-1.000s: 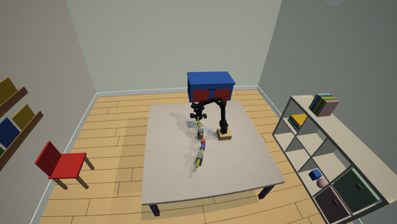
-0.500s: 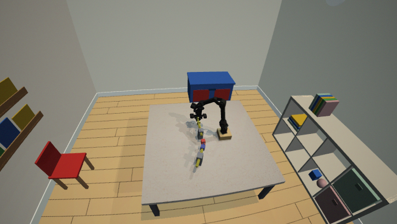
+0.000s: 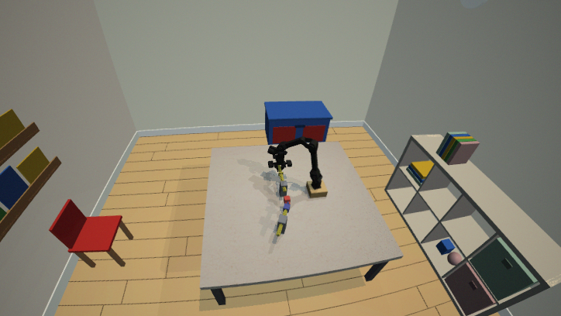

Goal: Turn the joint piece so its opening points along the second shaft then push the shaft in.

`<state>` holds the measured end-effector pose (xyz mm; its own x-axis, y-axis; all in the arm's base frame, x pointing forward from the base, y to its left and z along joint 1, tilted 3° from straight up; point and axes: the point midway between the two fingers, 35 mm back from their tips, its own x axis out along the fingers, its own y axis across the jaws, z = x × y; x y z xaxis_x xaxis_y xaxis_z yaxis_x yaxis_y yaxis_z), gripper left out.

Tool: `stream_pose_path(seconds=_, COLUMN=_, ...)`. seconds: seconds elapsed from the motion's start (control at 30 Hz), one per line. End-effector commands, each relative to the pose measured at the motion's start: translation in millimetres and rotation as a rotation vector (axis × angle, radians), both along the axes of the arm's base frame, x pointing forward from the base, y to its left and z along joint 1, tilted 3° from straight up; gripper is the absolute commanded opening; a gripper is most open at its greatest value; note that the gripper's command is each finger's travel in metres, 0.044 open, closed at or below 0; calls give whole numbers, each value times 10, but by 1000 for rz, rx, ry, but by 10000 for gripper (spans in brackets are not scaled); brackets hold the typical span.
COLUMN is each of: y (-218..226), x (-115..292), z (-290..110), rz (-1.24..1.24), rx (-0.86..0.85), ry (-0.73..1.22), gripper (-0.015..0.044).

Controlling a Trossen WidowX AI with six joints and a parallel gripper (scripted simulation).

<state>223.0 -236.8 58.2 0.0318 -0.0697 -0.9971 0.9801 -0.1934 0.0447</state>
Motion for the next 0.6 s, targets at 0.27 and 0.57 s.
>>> stream_pose_path(seconds=0.27, y=3, x=1, z=-1, rz=1, rx=0, ry=-2, gripper=0)
stream_pose_path(seconds=0.57, y=108, x=25, z=-12, rz=-2, rx=6, ry=12, gripper=0)
